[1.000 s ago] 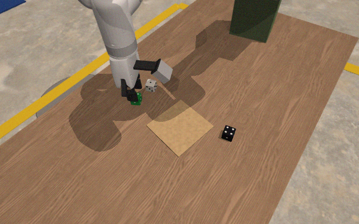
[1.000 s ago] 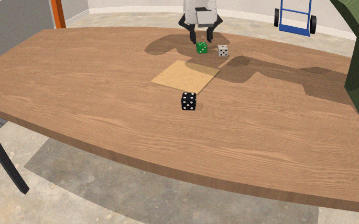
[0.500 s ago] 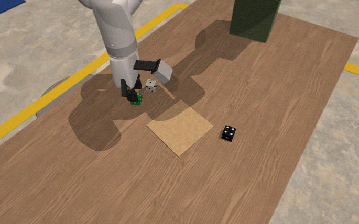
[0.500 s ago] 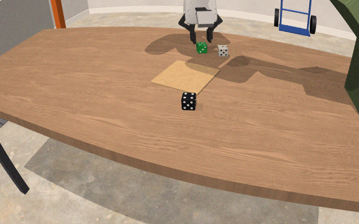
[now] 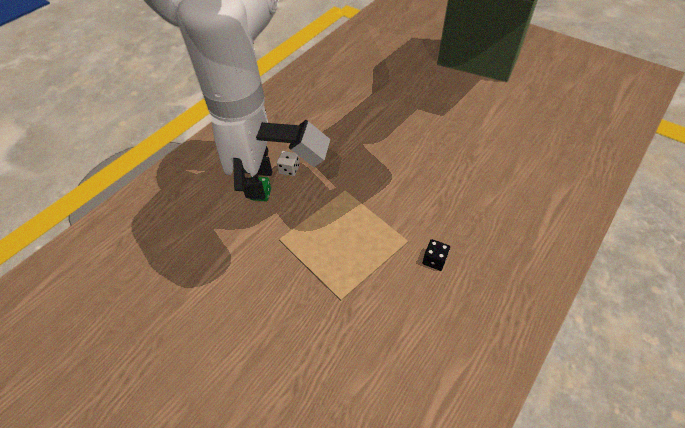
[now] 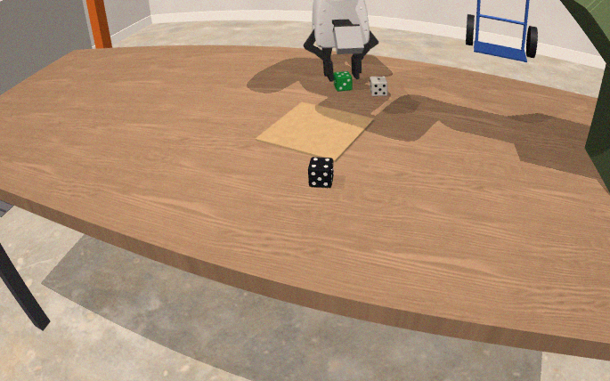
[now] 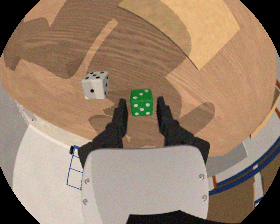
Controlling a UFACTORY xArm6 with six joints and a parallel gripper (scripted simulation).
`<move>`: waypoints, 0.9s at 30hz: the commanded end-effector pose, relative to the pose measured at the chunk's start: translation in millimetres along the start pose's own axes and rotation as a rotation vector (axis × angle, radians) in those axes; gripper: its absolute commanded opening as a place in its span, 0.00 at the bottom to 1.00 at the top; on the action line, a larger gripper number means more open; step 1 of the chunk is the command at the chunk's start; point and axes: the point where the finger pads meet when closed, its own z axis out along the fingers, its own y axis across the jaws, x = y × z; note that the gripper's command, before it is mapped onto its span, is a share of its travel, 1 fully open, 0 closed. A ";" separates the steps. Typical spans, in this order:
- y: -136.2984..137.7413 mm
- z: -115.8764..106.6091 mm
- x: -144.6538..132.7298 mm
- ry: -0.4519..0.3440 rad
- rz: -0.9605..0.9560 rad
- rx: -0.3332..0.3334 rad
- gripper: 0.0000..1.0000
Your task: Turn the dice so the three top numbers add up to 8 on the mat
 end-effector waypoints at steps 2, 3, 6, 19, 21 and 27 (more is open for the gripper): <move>0.4 10.1 -0.8 -0.002 0.000 -0.001 0.47; 0.5 11.9 -0.8 -0.002 0.000 -0.001 0.47; 0.5 13.6 -0.8 -0.002 0.000 -0.001 0.47; 0.5 19.6 -0.8 -0.002 0.000 -0.001 0.47; 0.5 19.6 -0.8 -0.002 0.000 -0.001 0.47; 0.5 19.6 -0.8 -0.002 0.000 -0.001 0.47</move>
